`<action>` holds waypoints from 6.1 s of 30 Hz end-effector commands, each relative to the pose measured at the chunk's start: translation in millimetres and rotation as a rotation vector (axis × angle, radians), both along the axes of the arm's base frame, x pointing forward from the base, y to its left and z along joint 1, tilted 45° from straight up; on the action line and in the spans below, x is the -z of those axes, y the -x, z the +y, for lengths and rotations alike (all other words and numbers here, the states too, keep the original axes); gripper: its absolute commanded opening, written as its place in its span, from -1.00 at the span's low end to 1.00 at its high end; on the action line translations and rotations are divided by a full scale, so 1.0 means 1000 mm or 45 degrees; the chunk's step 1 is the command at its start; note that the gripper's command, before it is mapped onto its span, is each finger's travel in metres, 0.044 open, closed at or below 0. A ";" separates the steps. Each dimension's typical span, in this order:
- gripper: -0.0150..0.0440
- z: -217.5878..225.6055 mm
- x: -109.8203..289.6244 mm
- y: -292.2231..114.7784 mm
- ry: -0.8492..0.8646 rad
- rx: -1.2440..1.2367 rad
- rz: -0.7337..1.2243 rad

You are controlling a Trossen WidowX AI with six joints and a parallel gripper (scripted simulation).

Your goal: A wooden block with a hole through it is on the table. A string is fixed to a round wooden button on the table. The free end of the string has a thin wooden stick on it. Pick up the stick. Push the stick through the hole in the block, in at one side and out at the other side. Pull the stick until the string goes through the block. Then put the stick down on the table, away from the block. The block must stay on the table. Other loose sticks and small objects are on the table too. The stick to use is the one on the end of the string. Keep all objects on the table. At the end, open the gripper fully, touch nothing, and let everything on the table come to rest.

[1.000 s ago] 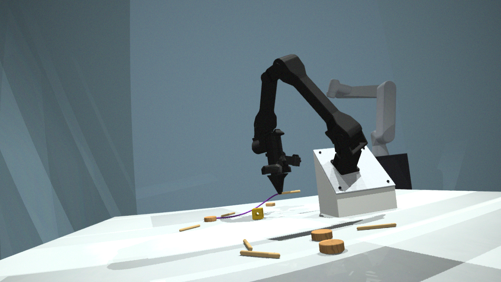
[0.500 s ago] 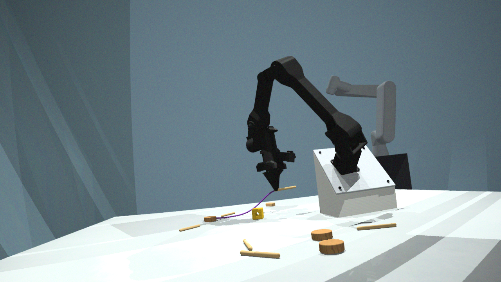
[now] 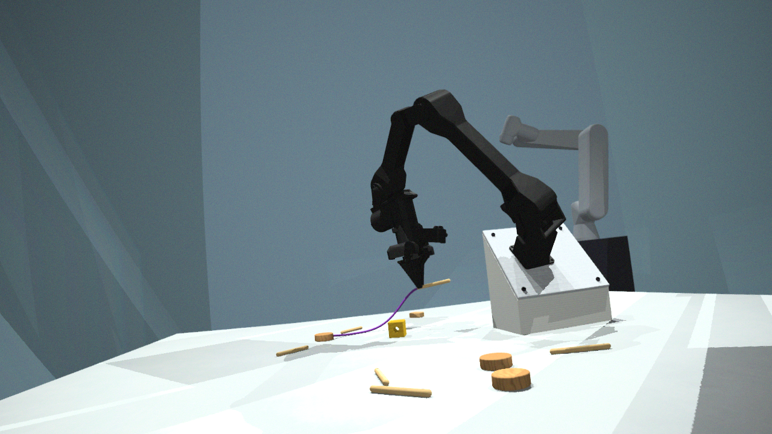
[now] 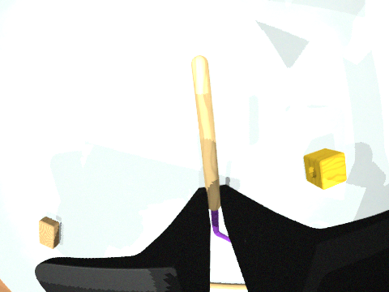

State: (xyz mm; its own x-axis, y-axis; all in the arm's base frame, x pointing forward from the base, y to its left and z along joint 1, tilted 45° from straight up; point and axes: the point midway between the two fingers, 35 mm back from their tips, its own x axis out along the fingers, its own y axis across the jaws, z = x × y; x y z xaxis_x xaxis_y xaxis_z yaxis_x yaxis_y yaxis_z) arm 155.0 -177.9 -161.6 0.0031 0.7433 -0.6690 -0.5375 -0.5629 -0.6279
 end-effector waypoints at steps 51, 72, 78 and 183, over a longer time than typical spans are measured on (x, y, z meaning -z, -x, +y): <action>-0.49 -0.034 -0.045 -0.042 -0.111 -0.140 0.140; -0.49 -0.051 -0.031 -0.042 -0.202 0.287 0.495; -0.49 -0.059 -0.025 -0.043 -0.234 0.507 0.660; -0.49 -0.066 -0.018 -0.044 0.081 -2.064 -2.829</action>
State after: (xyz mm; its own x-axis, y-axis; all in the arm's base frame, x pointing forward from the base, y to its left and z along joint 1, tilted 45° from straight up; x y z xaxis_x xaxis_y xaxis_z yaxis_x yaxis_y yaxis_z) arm 198.7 -242.2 -144.1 0.0711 0.8550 -0.5137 0.8616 0.2069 0.4635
